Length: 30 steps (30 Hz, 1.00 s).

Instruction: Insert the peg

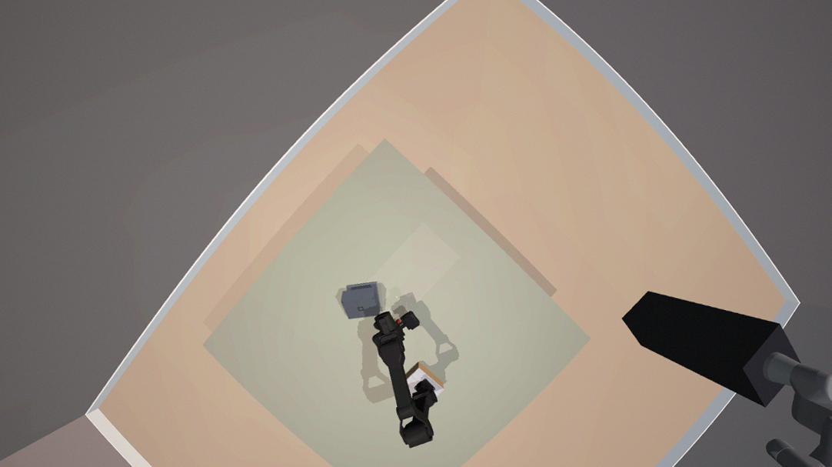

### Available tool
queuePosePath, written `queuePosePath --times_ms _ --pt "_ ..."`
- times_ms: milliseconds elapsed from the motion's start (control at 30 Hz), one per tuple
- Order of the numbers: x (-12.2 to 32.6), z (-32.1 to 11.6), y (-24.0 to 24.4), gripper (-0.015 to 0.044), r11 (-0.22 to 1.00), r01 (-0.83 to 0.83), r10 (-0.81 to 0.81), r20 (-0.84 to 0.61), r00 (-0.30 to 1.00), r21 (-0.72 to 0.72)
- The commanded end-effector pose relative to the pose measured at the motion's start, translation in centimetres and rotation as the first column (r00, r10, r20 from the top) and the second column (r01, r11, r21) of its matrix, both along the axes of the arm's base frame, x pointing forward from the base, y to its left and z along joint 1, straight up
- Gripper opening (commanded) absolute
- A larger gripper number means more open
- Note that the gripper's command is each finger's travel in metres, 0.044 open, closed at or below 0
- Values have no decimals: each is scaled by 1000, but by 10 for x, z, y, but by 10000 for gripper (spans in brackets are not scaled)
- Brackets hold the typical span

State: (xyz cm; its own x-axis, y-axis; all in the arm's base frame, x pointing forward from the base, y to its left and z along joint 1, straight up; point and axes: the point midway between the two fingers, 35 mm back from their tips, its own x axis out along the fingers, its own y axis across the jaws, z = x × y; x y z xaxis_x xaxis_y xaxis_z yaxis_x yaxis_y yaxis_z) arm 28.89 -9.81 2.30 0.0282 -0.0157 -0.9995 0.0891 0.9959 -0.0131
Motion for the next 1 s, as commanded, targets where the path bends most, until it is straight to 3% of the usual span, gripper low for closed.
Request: queuePosePath --times_ms 0,233,467,967 --pt "0 1 0 230 1000 0 0 2 1000 0" --pt "0 1 0 46 1000 0 0 2 1000 0" --pt "0 1 0 0 1000 0 0 2 1000 0" --pt "0 57 0 0 1000 4 -4 0 1000 4"
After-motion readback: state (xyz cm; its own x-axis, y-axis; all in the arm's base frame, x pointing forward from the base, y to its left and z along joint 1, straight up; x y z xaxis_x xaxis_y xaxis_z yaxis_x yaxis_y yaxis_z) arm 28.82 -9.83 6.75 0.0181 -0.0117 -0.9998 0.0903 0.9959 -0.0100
